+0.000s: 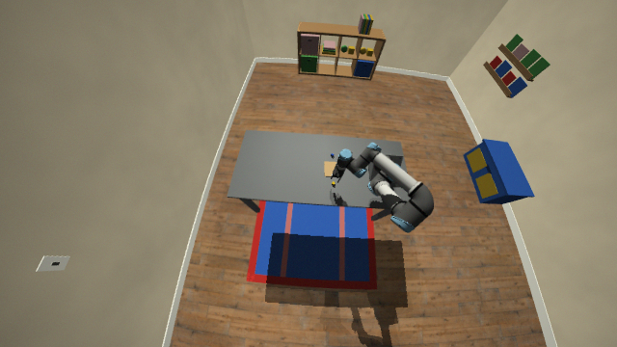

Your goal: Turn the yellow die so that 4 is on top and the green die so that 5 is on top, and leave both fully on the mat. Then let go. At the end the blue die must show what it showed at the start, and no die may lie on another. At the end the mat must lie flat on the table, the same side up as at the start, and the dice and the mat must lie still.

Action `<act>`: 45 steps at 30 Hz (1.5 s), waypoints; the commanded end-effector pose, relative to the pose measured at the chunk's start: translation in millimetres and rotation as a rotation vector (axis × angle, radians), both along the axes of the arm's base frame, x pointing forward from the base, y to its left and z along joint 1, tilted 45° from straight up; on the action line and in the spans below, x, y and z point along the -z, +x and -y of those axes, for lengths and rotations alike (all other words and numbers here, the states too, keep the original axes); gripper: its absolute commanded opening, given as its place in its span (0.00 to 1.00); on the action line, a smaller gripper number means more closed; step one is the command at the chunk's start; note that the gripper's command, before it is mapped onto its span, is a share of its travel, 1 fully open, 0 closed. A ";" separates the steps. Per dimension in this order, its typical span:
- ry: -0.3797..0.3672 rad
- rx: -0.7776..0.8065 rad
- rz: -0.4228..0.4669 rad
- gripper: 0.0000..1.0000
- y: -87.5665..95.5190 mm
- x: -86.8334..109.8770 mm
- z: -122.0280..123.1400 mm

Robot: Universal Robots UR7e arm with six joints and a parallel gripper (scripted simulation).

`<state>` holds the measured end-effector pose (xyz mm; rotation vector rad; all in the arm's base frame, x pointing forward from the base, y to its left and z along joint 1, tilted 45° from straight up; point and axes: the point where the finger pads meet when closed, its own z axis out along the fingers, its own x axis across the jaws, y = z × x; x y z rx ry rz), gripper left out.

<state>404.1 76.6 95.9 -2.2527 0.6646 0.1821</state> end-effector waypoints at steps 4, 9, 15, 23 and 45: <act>-0.002 -0.013 0.014 1.00 -0.3 0.0 0.2; -0.002 -0.013 0.015 1.00 -0.3 0.0 0.1; -0.002 -0.013 0.015 0.70 -0.3 0.0 0.1; -0.002 -0.013 0.015 0.70 -0.3 0.0 0.1; -0.002 -0.013 0.015 0.70 -0.3 0.0 0.1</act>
